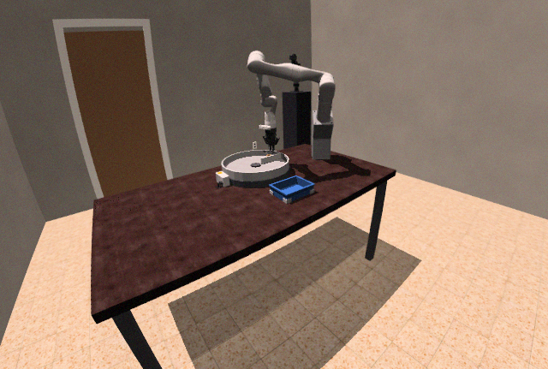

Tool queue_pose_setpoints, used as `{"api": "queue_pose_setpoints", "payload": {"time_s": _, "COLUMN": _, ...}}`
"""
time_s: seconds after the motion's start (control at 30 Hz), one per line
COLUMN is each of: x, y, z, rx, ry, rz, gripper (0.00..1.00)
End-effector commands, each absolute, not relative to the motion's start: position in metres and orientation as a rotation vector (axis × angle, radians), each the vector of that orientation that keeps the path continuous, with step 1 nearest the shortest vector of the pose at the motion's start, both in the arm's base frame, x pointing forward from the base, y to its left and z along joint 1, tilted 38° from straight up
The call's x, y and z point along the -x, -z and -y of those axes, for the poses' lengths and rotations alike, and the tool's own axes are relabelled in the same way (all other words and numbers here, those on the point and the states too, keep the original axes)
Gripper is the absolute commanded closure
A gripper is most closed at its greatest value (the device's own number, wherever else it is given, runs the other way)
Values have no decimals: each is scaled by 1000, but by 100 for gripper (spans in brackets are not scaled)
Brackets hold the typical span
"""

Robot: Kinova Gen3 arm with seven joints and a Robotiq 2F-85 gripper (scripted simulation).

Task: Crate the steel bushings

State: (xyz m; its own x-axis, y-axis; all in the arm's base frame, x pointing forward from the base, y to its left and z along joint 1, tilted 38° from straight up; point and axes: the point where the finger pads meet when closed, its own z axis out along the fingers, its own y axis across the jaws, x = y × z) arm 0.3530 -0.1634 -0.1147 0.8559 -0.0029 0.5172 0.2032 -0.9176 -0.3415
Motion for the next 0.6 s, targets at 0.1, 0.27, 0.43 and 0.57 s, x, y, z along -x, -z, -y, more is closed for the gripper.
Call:
{"api": "queue_pose_setpoints", "payload": {"time_s": 0.1, "x": -333, "y": 79, "z": 183, "rx": 2653, "ry": 737, "rz": 146, "gripper": 86}}
{"api": "queue_pose_setpoints", "payload": {"time_s": 0.27, "x": -333, "y": 79, "z": 183, "rx": 2653, "ry": 737, "rz": 146, "gripper": 86}}
{"api": "queue_pose_setpoints", "payload": {"time_s": 0.43, "x": -333, "y": 79, "z": 183, "rx": 2653, "ry": 737, "rz": 146, "gripper": 86}}
{"api": "queue_pose_setpoints", "payload": {"time_s": 0.57, "x": -333, "y": 82, "z": 183, "rx": 2658, "ry": 732, "rz": 154, "gripper": 86}}
